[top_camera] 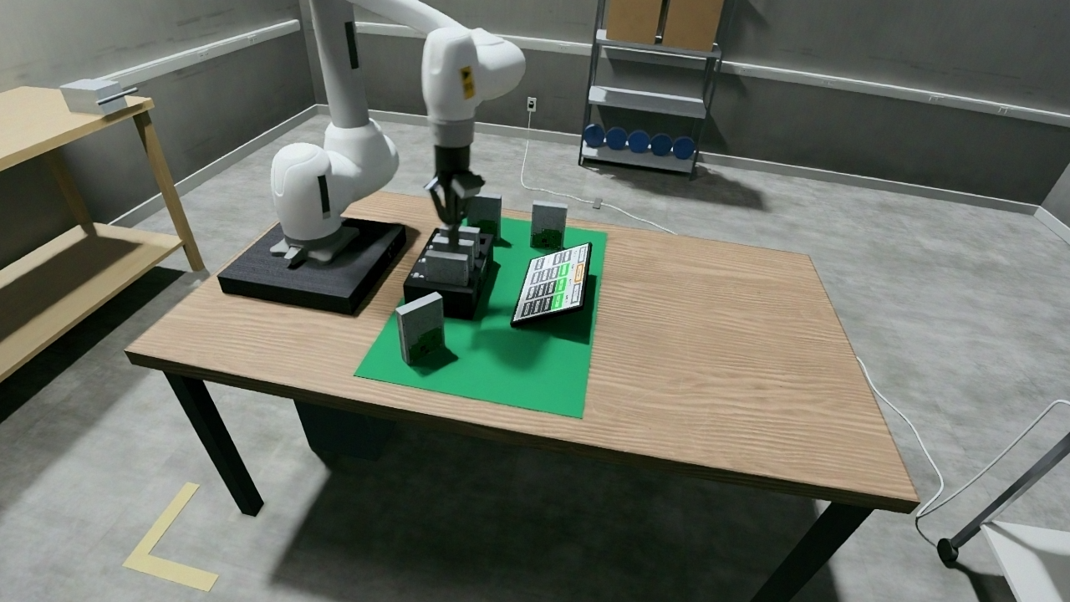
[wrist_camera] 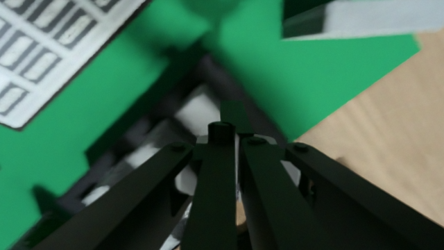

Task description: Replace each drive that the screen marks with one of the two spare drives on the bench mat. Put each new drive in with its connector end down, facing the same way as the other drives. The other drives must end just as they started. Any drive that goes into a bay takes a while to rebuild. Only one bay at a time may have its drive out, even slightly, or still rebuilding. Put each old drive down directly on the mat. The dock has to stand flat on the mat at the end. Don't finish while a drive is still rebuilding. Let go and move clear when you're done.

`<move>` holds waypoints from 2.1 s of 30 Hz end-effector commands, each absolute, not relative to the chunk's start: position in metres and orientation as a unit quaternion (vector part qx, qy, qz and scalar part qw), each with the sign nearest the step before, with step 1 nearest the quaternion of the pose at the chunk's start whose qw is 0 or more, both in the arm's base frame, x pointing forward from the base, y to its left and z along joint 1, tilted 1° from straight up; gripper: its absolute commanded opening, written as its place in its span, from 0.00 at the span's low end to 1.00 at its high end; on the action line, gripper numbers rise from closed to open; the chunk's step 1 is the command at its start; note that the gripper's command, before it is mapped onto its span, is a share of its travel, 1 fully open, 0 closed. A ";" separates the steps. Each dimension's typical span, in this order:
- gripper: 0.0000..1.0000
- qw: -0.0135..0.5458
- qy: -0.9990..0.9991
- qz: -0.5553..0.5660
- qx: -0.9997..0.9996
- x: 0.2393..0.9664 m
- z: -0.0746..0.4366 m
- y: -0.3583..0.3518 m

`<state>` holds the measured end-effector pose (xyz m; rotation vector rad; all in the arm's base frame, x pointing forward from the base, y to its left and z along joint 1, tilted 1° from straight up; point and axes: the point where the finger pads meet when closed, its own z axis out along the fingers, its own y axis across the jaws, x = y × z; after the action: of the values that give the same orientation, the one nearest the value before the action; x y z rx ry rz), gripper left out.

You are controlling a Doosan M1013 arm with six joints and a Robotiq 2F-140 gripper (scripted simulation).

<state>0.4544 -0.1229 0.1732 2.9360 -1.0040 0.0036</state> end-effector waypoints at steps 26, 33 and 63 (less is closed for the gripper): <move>0.89 0.005 -0.306 -0.003 0.952 0.432 0.175 -0.273; 0.89 0.005 -0.306 -0.003 0.952 0.432 0.175 -0.273; 0.89 0.005 -0.306 -0.003 0.952 0.432 0.161 -0.273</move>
<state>0.4316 -0.2725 0.1625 2.9820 -0.9581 -0.0106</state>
